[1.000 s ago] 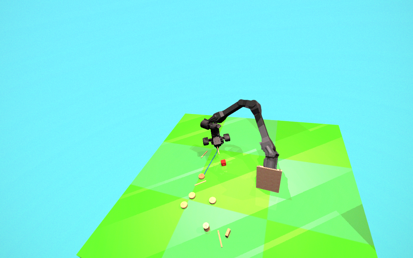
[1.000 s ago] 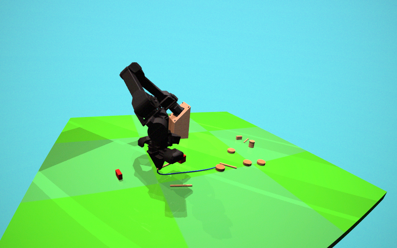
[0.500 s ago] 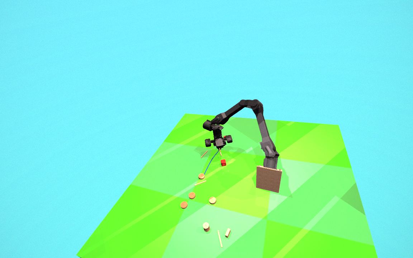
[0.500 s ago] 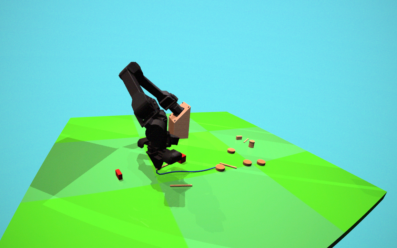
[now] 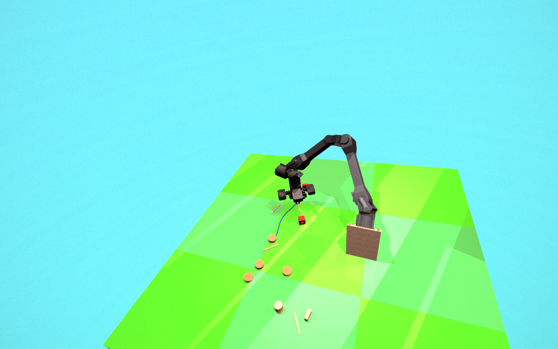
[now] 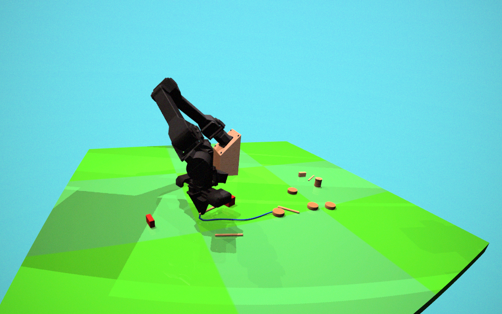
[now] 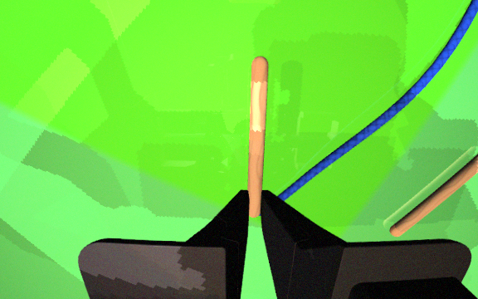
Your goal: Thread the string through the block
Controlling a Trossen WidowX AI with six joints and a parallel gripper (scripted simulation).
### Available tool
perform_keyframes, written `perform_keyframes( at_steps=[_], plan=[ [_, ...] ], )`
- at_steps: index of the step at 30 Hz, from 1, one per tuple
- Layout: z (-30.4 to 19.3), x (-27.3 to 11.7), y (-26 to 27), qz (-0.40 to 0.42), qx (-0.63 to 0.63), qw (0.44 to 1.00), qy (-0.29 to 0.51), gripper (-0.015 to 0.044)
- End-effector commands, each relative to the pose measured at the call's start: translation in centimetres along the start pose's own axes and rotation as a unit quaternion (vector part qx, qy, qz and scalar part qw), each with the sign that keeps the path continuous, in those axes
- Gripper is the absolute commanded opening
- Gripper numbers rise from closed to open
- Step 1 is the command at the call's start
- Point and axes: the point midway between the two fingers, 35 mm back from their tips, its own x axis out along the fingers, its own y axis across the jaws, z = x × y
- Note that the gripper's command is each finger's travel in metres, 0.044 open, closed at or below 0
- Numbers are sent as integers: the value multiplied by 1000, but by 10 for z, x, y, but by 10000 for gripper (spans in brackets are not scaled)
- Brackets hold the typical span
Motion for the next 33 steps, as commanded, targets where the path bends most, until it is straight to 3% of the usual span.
perform_keyframes(
  at_steps=[1,33],
  plan=[
    [6,0,0,-1,0,1000,-1,0],
    [44,0,1,0,0,1000,1,0]
  ],
)
